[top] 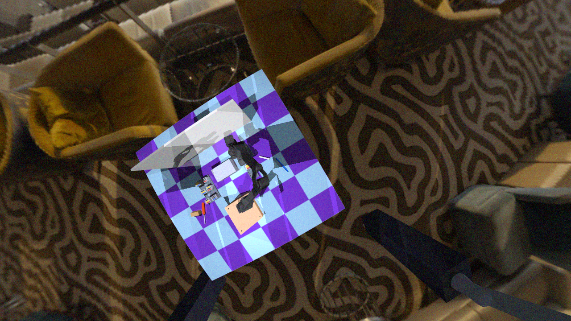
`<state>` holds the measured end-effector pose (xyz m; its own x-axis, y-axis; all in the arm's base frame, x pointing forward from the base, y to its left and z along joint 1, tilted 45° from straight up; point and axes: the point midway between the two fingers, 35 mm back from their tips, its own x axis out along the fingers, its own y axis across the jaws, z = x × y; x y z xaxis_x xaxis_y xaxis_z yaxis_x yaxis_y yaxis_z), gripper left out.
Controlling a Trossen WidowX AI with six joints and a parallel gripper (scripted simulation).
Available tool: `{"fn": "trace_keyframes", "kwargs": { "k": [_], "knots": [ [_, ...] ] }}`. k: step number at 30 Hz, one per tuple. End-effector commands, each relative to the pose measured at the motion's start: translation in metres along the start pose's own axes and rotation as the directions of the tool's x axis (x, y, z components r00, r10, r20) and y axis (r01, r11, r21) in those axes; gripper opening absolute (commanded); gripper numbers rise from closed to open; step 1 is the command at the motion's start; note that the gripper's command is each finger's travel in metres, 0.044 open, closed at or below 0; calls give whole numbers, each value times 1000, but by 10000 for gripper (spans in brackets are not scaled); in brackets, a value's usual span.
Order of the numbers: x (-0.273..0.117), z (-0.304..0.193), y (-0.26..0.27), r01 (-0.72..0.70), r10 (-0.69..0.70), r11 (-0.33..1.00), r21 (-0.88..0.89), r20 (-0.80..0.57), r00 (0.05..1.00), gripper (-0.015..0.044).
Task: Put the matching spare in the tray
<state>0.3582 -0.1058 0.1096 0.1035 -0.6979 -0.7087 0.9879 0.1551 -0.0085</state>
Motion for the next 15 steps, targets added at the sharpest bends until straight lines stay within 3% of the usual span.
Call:
{"fn": "trace_keyframes", "kwargs": {
  "k": [1, 15],
  "knots": [
    [4, -2, -2, 3, -3, 1000, -7, -3, 1000, 0],
    [17, -1, -4, 3, -3, 1000, -8, 0, 1000, 0]
  ]
}}
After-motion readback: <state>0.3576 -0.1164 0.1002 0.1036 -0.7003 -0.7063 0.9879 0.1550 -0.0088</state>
